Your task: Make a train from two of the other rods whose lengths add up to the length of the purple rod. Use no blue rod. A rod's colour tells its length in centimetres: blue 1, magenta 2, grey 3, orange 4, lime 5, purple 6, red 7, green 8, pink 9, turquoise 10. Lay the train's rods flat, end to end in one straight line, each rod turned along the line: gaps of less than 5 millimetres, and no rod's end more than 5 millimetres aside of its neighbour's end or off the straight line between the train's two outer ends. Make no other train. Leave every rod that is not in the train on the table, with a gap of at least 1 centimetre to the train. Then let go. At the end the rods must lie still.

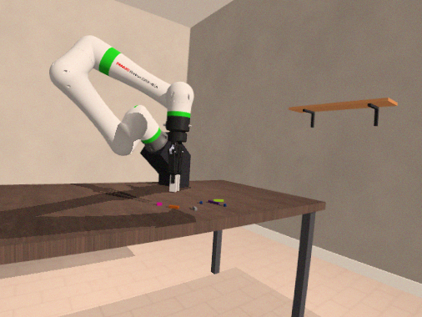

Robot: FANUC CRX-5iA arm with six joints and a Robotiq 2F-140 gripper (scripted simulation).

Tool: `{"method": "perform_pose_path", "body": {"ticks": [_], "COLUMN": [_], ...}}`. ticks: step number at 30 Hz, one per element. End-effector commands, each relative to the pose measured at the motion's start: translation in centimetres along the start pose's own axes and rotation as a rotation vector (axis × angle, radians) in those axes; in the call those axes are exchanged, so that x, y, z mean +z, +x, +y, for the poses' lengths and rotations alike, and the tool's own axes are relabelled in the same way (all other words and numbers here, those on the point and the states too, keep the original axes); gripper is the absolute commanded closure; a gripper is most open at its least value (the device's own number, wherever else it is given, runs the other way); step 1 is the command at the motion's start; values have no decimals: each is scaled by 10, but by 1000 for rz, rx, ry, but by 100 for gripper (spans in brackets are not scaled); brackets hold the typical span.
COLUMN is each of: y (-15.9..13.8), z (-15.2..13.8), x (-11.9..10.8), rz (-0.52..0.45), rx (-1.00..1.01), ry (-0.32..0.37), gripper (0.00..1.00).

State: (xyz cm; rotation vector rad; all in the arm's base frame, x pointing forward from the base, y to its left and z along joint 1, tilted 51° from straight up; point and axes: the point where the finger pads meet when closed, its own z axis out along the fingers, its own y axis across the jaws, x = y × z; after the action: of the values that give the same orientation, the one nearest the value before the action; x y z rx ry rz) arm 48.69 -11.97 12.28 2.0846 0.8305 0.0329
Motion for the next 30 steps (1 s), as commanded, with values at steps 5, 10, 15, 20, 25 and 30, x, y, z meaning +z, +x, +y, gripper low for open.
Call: {"method": "perform_pose_path", "body": {"ticks": [5,10,15,20,25,30], "y": [0,0,0,0,0,0], "z": [0,0,0,0,0,0], "x": [0,0,0,0,1,3], "rz": [0,0,0,0,0,0], "rx": [0,0,0,0,1,4], "ry": [0,0,0,0,0,-1], "gripper": [85,85,85,85,85,85]}}
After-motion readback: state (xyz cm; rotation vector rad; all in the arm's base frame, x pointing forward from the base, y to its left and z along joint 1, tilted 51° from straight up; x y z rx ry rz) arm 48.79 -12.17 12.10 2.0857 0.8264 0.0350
